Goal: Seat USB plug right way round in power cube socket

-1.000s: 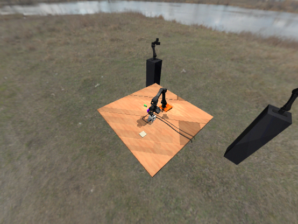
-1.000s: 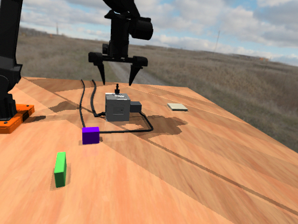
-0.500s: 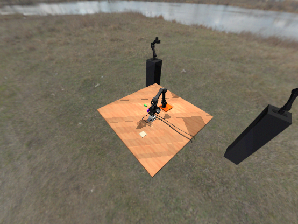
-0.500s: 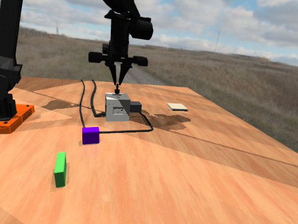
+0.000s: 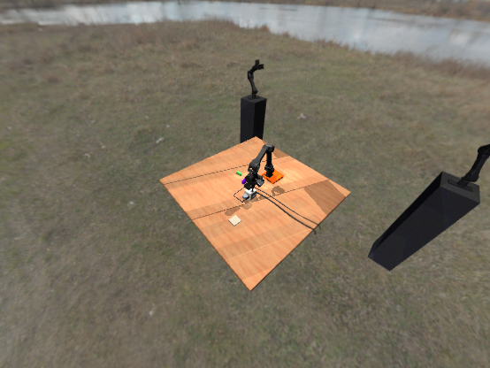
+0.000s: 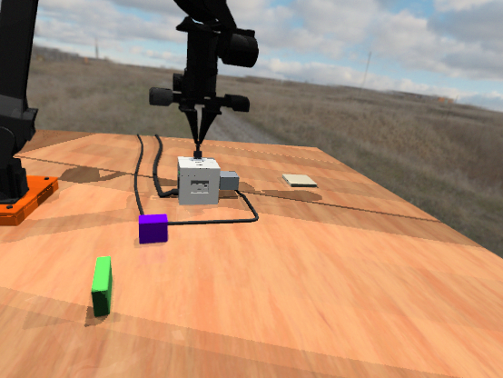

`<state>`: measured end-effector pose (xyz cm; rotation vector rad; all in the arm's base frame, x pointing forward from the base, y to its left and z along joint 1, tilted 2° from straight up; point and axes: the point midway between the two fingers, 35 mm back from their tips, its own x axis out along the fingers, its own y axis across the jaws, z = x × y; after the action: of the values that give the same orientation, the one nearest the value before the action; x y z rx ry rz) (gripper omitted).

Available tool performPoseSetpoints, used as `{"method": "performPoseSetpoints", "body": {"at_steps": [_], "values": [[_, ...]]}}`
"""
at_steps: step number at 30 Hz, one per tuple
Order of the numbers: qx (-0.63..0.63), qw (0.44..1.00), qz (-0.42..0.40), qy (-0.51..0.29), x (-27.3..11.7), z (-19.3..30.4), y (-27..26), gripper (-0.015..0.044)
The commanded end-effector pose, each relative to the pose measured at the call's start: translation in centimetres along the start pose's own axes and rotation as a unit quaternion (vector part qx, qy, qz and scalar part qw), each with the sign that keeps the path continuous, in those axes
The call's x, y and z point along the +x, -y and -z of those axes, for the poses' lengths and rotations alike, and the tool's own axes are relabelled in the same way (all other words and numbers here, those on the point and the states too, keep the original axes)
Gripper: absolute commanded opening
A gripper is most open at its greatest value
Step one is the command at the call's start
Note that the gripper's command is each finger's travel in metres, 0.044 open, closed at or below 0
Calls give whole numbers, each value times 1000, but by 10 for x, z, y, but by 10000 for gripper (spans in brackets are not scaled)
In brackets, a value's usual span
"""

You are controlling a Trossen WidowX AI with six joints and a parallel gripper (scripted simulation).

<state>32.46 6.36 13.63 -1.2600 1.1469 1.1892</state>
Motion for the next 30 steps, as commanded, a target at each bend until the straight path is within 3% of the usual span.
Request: {"method": "performPoseSetpoints", "body": {"at_steps": [1,30], "values": [[0,1000,0,0,0,0,0,0],[0,1000,0,0,-18,0,0,0]]}}
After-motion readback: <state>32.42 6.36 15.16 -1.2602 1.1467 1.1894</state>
